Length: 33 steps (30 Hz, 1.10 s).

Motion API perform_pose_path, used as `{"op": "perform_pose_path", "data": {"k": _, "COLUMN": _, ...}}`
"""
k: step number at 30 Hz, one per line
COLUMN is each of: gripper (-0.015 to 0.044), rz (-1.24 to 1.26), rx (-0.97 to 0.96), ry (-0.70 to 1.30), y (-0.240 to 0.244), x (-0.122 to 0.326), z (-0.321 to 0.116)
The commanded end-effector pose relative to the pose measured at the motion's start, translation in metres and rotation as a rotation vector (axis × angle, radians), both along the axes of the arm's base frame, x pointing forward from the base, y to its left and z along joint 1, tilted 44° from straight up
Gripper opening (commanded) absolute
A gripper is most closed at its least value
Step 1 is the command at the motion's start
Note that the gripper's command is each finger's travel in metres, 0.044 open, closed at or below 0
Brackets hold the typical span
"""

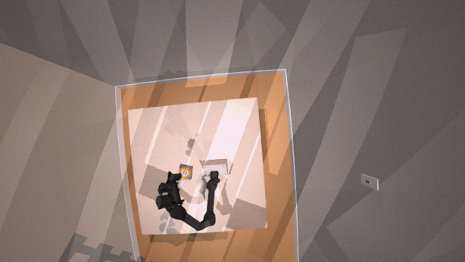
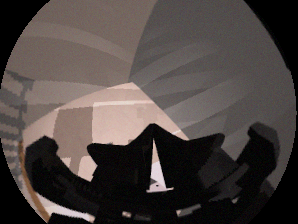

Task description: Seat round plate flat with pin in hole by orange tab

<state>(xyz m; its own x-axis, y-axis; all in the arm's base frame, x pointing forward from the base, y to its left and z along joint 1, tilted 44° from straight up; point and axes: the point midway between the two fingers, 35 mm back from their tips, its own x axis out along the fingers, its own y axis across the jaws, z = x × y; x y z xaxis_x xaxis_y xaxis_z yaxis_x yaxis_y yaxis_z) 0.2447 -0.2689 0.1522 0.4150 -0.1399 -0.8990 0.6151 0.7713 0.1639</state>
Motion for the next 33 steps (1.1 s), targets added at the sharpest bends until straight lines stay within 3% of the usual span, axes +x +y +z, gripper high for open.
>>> {"op": "perform_pose_path", "data": {"k": 1, "gripper": 0.0000, "rz": 0.188, "rx": 0.127, "ry": 0.040, "y": 0.041, "x": 0.023, "z": -0.043}}
{"op": "perform_pose_path", "data": {"k": 8, "gripper": 0.0000, "rz": 0.535, "rx": 0.381, "ry": 0.094, "y": 0.134, "x": 0.048, "z": -0.113}}
{"op": "perform_pose_path", "data": {"k": 16, "gripper": 0.0000, "rz": 0.845, "rx": 0.673, "ry": 0.153, "y": 0.242, "x": 0.029, "z": -0.167}}
{"op": "perform_pose_path", "data": {"k": 33, "gripper": 0.0000, "rz": 0.864, "rx": 0.695, "ry": 0.157, "y": 0.278, "x": 0.026, "z": -0.198}}
